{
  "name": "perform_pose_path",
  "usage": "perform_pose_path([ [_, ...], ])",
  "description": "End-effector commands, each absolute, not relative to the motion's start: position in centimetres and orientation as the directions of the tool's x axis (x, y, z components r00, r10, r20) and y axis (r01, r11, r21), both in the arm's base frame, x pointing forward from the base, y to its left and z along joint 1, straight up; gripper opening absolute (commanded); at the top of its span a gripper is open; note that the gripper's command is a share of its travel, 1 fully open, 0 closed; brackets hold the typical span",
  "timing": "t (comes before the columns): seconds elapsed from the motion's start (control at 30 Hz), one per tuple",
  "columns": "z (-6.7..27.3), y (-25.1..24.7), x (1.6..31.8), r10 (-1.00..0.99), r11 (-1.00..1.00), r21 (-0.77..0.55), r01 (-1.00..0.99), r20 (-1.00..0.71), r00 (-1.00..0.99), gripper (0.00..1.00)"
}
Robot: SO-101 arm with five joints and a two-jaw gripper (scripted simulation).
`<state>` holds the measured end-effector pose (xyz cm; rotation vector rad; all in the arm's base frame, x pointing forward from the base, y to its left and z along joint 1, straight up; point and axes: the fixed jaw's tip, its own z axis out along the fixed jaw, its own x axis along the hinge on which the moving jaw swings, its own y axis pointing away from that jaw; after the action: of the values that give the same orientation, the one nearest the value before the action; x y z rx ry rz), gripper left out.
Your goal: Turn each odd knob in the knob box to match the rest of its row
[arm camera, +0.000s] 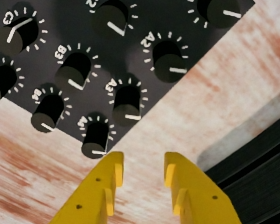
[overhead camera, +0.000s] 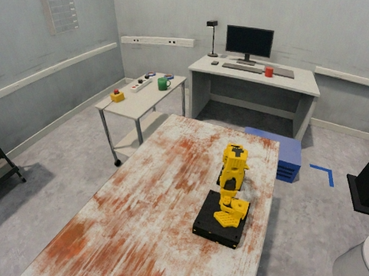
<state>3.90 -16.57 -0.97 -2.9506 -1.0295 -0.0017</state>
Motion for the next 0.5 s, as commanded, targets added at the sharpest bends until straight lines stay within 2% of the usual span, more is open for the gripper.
perform_pose_path([
  [0.0, -0.60, -16.92, 3.97, 0.616, -0.787, 0.002, 0.616, -0.001, 0.787, 0.08],
  [0.47, -0.37, -17.16, 4.02, 0.616, -0.787, 0.002, 0.616, -0.001, 0.787, 0.08],
])
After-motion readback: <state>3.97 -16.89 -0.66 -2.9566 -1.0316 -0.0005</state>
